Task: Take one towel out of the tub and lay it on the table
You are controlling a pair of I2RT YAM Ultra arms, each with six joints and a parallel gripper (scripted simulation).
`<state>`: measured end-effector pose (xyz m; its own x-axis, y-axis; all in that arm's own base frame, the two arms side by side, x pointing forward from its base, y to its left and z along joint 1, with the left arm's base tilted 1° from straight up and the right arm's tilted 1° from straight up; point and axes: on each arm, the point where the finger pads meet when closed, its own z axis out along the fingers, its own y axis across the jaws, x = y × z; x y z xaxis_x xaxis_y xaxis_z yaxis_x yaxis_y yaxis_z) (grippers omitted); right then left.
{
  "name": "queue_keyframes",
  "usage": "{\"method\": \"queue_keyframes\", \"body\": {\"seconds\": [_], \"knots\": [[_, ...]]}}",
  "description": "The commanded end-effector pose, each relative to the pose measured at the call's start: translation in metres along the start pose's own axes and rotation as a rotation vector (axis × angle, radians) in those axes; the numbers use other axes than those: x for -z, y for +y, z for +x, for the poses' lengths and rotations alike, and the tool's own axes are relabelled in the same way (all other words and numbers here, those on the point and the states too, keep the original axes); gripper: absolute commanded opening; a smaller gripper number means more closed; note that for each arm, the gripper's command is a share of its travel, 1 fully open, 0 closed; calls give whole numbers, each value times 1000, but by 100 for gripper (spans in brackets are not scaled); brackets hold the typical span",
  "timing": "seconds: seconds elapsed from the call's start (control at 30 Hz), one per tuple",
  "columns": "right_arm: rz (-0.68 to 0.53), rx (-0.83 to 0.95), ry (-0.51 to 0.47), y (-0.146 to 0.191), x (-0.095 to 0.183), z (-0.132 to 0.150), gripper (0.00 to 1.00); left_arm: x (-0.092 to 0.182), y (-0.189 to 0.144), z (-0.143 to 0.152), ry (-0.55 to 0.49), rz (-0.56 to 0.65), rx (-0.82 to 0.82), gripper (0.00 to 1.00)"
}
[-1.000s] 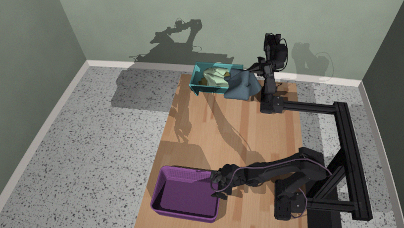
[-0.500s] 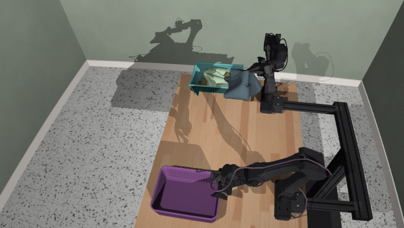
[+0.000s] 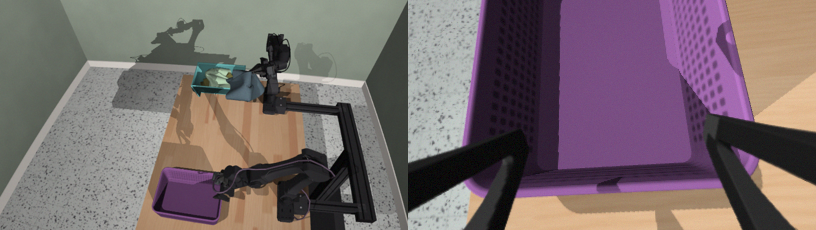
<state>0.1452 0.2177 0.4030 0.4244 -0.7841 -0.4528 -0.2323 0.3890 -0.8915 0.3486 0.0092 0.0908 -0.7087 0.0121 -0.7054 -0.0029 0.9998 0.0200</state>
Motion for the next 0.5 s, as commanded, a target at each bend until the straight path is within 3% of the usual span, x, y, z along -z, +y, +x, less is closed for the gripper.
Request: {"method": "queue_keyframes", "body": {"seconds": [0.0, 0.47], "knots": [[-2, -50, 16, -10, 1, -1, 1, 2, -1, -6, -16, 2, -2, 100], [-88, -64, 72, 13, -2, 10, 1, 2, -1, -6, -16, 2, -2, 100]]}}
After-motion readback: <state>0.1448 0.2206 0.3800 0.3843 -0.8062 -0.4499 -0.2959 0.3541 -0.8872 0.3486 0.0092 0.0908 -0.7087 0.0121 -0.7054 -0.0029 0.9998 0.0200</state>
